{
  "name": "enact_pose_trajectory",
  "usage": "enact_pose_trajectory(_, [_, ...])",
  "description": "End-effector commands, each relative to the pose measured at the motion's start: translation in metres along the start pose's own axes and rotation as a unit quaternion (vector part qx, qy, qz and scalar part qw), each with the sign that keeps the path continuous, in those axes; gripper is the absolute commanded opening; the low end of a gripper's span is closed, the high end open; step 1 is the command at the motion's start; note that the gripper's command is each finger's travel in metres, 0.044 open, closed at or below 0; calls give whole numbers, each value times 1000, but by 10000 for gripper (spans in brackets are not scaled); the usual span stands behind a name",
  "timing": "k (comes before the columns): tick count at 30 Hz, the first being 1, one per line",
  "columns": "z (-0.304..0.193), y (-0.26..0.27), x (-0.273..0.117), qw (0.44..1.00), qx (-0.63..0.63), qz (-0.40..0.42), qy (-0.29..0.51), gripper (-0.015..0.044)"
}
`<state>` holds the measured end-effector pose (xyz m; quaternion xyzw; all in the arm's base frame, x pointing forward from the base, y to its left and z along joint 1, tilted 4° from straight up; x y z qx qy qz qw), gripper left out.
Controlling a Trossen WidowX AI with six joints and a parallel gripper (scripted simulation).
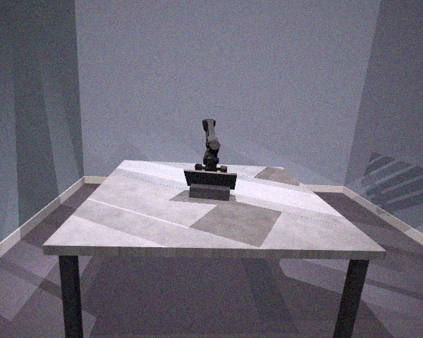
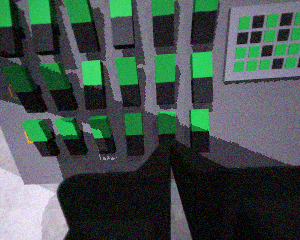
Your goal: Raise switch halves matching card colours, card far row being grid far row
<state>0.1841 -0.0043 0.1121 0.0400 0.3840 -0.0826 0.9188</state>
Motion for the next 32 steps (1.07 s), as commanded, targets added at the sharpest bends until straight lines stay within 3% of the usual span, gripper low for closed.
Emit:
enact_pose_trajectory(1, [0, 0, -2, 1000, 0, 0, 0, 0])
enact_pose_trajectory(8, [5, 0, -63, 1000, -2, 2, 14, 0])
enact_pose_trajectory(16, [6, 1, -65, 1000, -2, 2, 14, 0])
enact_pose_trajectory(24, [71, 41, -70, 1000, -1, 3, 13, 0])
enact_pose_trajectory(32, [72, 42, -70, 1000, -1, 3, 13, 0])
Point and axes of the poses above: the point midway between the two fingers, 35 mm back from their tips, its own x axis out along the fingers, its own y axis across the jaws, z = x × y, the point moved 7 cm from there along -x, back along the fingers, and after that the axes turned 2 degrees about x, right-handed, at the moved point
